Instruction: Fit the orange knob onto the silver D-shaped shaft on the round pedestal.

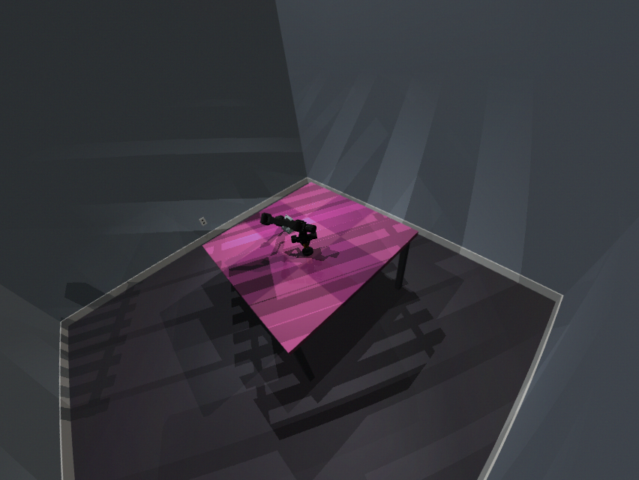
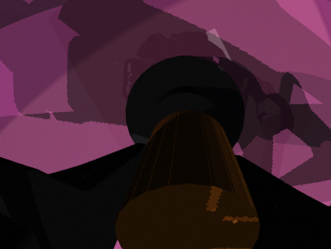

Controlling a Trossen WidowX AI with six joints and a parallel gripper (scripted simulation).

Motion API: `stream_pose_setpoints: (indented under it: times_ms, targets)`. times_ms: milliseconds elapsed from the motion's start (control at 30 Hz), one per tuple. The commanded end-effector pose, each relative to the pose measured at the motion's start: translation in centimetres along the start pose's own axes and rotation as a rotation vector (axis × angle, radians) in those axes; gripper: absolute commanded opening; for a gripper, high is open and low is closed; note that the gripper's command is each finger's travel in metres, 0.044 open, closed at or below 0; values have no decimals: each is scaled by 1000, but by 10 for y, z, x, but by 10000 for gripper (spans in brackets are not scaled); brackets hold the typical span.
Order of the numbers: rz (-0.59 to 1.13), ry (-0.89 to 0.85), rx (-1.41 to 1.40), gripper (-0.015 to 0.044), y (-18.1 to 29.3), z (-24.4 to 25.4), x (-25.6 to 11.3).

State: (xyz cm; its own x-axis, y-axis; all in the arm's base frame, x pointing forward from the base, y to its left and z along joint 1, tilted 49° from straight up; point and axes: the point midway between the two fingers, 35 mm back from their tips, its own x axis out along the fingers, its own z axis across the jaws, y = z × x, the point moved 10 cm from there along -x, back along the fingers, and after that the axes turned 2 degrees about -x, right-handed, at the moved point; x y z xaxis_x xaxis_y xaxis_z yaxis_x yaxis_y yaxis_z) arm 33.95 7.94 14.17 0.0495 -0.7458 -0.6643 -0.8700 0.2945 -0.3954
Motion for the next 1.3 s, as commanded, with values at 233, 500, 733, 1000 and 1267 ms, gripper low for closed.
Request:
stream_pose_setpoints:
  times_ms: [233, 500, 733, 1000, 1267]
  targets:
    - [-4, -3, -198, 0, -4, 4, -2]
    - [-4, -3, -198, 0, -4, 2, 2]
    - [-4, -3, -198, 0, -3, 2, 2]
    - [-4, -3, -198, 0, -1, 0, -3]
    - [-4, -3, -408, 0, 0, 1, -2]
